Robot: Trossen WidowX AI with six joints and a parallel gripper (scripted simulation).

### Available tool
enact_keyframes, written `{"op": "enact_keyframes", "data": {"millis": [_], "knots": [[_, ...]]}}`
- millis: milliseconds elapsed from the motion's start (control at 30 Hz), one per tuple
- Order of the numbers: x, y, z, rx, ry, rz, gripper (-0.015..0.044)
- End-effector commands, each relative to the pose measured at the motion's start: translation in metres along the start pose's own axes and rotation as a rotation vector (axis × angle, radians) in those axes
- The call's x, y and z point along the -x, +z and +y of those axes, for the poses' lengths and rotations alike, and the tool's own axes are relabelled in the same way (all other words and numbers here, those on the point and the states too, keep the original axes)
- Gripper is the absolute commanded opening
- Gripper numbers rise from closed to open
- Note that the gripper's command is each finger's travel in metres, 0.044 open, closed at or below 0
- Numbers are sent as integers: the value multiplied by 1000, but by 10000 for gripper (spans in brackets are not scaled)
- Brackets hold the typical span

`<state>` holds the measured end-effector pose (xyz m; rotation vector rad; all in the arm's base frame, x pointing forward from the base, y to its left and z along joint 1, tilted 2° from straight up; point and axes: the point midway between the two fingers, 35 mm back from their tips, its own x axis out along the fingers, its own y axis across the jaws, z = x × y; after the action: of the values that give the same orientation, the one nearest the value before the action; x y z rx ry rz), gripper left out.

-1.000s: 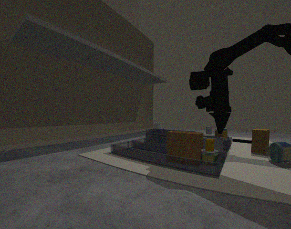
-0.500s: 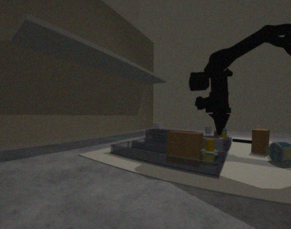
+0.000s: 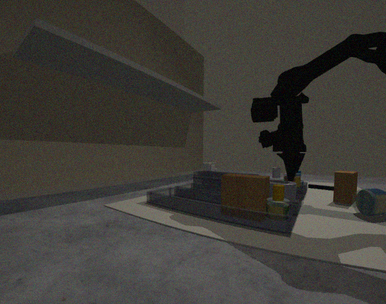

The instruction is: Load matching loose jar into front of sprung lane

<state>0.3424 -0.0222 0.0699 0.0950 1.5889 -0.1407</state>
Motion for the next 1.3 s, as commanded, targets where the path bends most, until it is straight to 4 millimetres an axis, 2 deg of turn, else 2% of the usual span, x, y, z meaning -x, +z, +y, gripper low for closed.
{"op": "enact_keyframes", "data": {"millis": [0, 1267], "knots": [[-1, 4, 0, 4, 3, -18, 0], [-14, 2, 0, 4, 3, -17, 0]]}}
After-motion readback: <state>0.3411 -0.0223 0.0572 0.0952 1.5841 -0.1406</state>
